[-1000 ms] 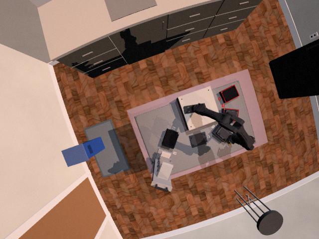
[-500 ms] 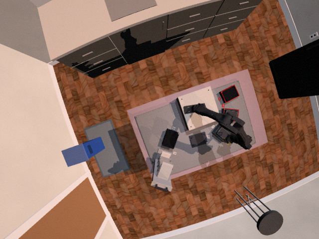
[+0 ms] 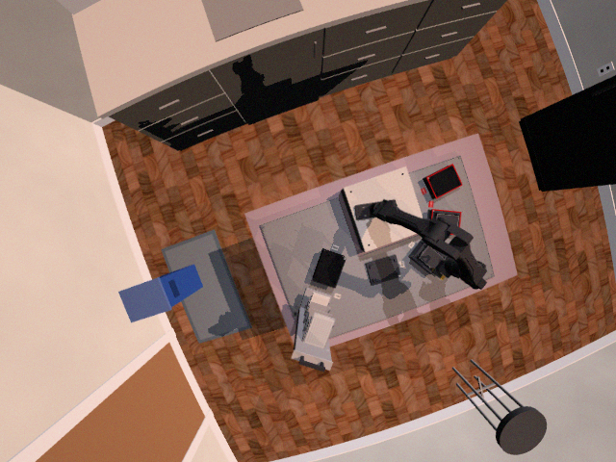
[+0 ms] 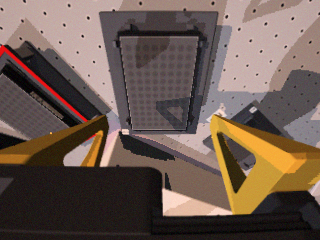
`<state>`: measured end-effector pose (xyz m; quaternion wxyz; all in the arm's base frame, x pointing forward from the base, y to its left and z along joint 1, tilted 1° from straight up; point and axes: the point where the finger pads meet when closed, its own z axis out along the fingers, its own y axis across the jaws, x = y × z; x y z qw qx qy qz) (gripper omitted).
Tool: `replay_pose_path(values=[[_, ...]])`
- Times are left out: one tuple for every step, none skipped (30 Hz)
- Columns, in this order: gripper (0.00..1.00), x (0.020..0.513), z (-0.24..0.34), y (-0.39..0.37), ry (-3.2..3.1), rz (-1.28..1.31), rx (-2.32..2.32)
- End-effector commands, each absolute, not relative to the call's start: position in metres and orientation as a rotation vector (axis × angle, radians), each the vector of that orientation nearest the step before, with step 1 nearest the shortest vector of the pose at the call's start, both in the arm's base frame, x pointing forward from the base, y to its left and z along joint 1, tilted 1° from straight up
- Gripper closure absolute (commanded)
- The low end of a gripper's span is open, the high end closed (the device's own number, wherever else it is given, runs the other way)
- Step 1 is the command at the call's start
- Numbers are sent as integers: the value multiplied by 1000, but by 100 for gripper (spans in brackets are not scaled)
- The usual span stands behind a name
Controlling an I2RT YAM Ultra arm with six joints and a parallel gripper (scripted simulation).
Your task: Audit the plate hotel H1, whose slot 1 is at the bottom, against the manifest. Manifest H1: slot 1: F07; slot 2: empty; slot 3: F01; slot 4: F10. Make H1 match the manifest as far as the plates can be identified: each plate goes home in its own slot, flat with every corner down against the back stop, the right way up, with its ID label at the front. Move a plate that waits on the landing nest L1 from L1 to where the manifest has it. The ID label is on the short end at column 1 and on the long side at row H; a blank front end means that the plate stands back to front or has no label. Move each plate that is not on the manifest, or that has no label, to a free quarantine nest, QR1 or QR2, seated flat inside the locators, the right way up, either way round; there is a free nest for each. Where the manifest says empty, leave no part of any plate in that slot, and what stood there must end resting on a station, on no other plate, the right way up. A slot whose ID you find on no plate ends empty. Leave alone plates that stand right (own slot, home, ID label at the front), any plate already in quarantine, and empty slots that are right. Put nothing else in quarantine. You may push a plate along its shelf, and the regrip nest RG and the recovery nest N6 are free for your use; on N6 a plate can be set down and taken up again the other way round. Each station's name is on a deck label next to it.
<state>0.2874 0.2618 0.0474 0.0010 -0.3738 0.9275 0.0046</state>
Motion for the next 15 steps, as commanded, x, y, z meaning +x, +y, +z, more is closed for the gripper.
replay_pose_path(values=[[0, 290, 52, 264, 2896, 24, -1165], [0, 290, 52, 264, 2896, 24, -1165], [0, 290, 52, 264, 2896, 24, -1165], [0, 290, 52, 264, 2896, 24, -1165], [0, 290, 52, 264, 2896, 24, -1165], [0, 290, 52, 264, 2896, 24, -1165], [0, 290, 52, 264, 2896, 24, -1165], [0, 290, 52, 264, 2896, 24, -1165], [0, 290, 52, 264, 2896, 24, -1165], [0, 290, 52, 264, 2896, 24, -1165], [0, 290, 52, 264, 2896, 24, -1165], [0, 290, 52, 264, 2896, 24, -1165], [0, 290, 52, 264, 2896, 24, -1165], [0, 290, 50, 264, 2896, 24, -1165], [0, 290, 49, 264, 2896, 24, -1165]])
